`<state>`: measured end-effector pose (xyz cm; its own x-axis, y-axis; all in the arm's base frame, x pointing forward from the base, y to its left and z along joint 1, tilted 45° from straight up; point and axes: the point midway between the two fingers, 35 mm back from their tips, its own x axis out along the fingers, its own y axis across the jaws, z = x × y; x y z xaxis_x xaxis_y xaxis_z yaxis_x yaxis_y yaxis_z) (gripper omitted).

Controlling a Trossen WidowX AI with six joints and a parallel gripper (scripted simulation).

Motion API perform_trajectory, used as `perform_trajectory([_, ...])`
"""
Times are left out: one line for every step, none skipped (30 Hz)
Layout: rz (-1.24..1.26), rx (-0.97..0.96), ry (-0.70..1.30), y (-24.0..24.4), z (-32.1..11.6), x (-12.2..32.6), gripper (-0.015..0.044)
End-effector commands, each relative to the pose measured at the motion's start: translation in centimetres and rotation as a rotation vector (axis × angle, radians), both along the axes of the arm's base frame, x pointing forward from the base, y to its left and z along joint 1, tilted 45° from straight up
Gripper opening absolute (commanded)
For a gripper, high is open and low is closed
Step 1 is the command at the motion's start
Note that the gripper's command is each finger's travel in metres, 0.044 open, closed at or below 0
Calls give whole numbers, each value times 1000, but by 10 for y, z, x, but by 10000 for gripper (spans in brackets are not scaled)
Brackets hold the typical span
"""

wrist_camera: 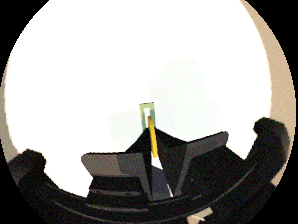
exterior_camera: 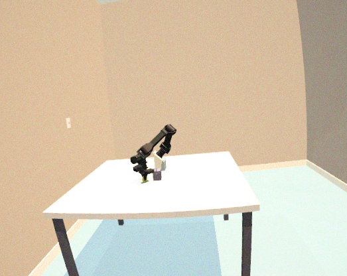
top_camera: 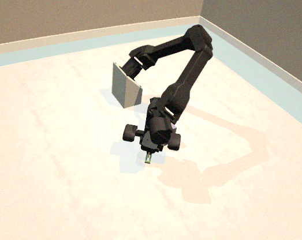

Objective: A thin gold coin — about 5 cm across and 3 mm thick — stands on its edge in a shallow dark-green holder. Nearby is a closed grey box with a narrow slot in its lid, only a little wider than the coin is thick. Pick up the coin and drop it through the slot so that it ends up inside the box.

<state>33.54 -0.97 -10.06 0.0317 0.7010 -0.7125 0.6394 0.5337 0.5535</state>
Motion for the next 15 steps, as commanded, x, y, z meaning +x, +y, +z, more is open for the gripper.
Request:
perform_trajectory([-1,-2,-6,-7,5,2,0])
perform_trajectory([-1,-2,-6,-8,7,2,0])
perform_trajectory([-1,-3,-6,-10,9,2,0])
perform_trajectory([-1,-3,-6,-12,10,2,0])
perform_trajectory([-1,-3,-6,-14,12,2,0])
perform_trajectory([-1,-4,-6,-16,14,2,0])
perform_trajectory([-1,-4,-6,-18,15,2,0])
perform_trajectory([-1,-4,-6,-19,17,2,0])
perform_trajectory([-2,-5,-6,-21,19,2,0])
perform_trajectory([-2,-5,-6,-23,20,2,0])
perform_trajectory([-2,-5,-6,-25,22,2,0])
perform_trajectory([-2,-5,-6,-27,24,2,0])
perform_trajectory([-2,-6,-6,-28,26,2,0])
perform_trajectory([-2,-6,-6,-30,27,2,0])
perform_trajectory([-2,-6,-6,-32,29,2,0])
